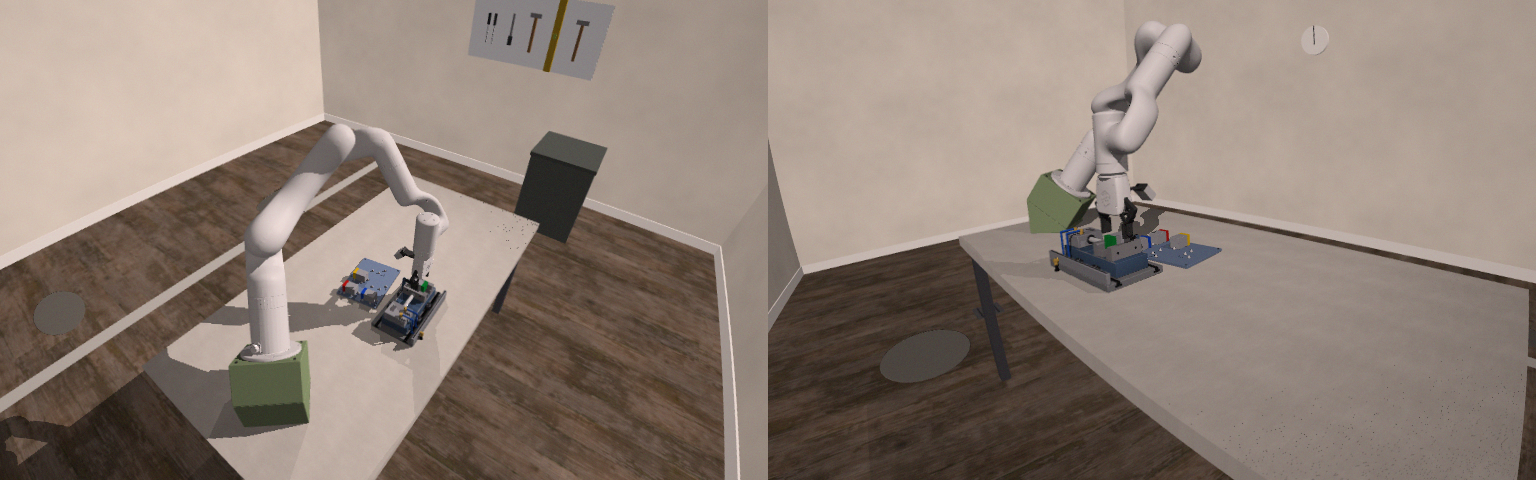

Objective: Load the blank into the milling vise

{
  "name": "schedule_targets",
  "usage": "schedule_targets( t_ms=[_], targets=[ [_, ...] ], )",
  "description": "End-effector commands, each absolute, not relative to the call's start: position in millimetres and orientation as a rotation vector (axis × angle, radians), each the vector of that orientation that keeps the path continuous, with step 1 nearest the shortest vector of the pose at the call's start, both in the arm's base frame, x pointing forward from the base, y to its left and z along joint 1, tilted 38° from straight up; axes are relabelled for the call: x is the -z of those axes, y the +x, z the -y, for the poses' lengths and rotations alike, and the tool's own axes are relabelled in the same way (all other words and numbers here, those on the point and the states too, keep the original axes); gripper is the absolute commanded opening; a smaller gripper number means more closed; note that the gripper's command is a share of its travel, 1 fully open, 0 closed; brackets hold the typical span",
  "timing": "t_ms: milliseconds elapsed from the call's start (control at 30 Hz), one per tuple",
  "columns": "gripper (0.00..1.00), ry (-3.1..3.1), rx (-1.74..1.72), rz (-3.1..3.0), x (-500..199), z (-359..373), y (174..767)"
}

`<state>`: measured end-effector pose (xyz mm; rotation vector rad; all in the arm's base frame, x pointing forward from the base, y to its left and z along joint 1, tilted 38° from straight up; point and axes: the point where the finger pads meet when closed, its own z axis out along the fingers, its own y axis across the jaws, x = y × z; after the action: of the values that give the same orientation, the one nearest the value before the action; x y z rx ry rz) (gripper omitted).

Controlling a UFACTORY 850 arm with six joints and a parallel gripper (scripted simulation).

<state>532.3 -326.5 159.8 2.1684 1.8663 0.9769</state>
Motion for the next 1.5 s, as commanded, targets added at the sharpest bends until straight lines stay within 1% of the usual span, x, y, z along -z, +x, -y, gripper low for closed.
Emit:
schedule_targets(
  t_ms=[0,1467],
  targets=[
    [1.00,2.167,-0.977,-1.865,-160.8,327.3,532.3],
    [1.00,2.167,-0.977,-1.865,-166.6,329.6,528.3]
  ],
)
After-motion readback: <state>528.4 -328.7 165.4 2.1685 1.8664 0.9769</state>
